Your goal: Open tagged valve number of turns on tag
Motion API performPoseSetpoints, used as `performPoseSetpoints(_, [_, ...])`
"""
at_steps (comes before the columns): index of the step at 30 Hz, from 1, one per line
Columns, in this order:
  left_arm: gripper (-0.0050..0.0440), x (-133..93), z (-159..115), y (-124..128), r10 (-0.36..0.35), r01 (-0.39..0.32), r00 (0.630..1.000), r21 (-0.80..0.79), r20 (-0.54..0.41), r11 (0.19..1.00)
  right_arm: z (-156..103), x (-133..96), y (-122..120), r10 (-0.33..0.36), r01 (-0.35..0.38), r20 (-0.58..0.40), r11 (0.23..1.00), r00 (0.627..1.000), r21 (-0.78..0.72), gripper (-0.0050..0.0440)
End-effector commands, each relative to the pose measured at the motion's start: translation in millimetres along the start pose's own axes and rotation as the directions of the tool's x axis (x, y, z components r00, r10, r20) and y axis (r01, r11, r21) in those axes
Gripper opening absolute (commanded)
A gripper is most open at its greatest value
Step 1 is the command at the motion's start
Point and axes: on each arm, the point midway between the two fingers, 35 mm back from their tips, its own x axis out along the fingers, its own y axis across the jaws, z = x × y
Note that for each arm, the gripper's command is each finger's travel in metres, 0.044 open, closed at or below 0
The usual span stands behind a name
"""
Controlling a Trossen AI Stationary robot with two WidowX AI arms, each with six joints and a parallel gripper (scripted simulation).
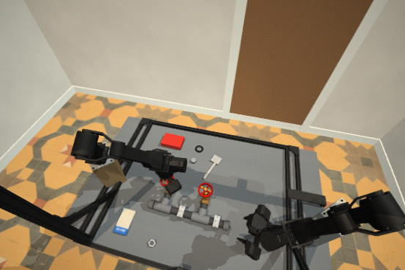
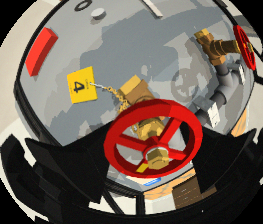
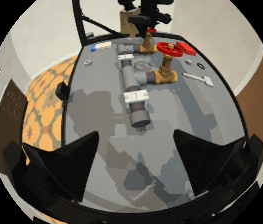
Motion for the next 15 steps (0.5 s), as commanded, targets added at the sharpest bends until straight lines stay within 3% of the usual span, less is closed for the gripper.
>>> performPoseSetpoints(1, [0.0312,0.0,0.0,0.0,0.0,0.0,1.0,0.003,0.0,1.0,0.0,0.0,0.0,0.0,0.0,0.0,1.0,1.0,0.0,0.04])
performPoseSetpoints(3, [0.036,0.0,0.0,0.0,0.0,0.0,1.0,0.003,0.0,1.0,0.0,0.0,0.0,0.0,0.0,0.0,1.0,1.0,0.0,0.04])
performPoseSetpoints(5, [0.036,0.0,0.0,0.0,0.0,0.0,1.0,0.003,0.0,1.0,0.0,0.0,0.0,0.0,0.0,0.0,1.0,1.0,0.0,0.04])
performPoseSetpoints(7, [0.04,0.0,0.0,0.0,0.0,0.0,1.0,0.003,0.0,1.0,0.0,0.0,0.0,0.0,0.0,0.0,1.0,1.0,0.0,0.04])
performPoseSetpoints(11, [0.04,0.0,0.0,0.0,0.0,0.0,1.0,0.02,0.0,1.0,0.0,0.0,0.0,0.0,0.0,0.0,1.0,1.0,0.0,0.04])
performPoseSetpoints(15, [0.04,0.0,0.0,-0.1,0.0,0.0,1.0,0.313,0.0,0.95,0.0,0.0,0.0,0.0,0.0,0.0,1.0,1.0,0.0,0.04])
